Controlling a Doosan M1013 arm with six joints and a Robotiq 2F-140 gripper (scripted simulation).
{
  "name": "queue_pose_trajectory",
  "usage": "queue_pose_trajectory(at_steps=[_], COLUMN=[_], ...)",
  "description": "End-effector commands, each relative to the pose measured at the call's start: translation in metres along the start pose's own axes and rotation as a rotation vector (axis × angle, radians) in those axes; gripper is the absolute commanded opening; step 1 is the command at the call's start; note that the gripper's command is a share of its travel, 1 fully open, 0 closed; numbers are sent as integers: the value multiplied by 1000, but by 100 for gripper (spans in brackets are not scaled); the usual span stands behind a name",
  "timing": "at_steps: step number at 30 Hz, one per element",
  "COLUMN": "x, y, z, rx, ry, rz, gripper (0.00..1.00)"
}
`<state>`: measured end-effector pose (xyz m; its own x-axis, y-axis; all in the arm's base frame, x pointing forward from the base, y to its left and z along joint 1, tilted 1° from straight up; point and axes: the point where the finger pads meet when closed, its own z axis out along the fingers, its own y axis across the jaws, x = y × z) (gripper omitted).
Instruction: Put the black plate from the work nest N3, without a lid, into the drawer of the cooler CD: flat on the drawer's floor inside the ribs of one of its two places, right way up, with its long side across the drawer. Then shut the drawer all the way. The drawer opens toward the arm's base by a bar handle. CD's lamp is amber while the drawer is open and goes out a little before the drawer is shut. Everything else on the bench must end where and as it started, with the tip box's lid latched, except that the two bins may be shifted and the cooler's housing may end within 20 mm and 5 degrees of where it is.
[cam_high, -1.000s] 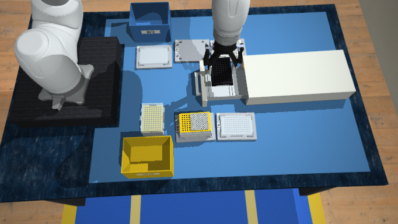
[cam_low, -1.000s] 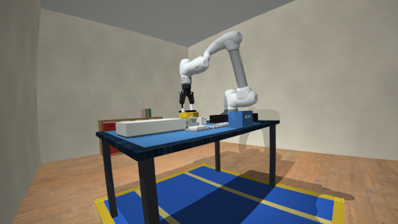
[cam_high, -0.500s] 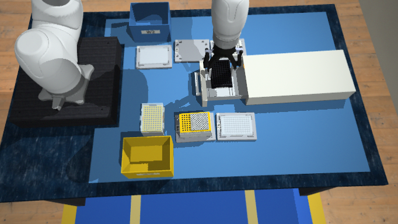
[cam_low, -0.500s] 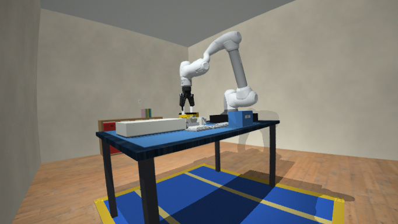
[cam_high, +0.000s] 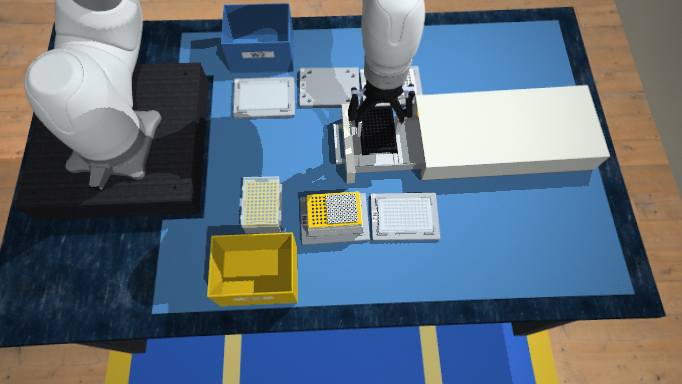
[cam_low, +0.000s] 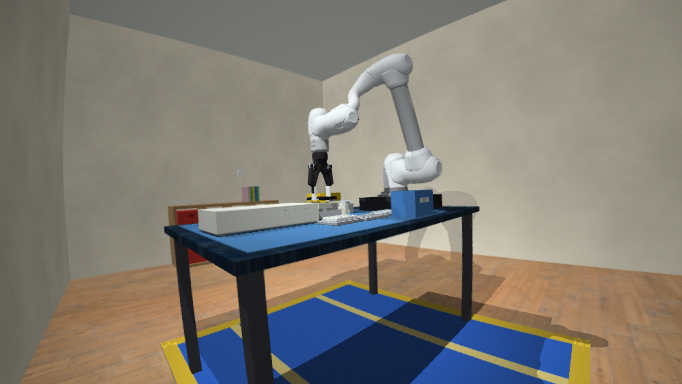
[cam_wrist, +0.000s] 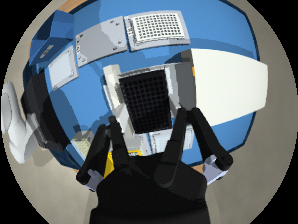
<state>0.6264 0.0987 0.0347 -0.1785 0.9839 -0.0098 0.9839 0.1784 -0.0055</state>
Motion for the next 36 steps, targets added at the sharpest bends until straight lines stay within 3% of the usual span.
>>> queue_pose_trajectory(at_steps=[1,36], x=[0,0], y=[0,0], z=[4,44], rx=[0,0], ry=[0,0], rz=[0,0], gripper=[0,0])
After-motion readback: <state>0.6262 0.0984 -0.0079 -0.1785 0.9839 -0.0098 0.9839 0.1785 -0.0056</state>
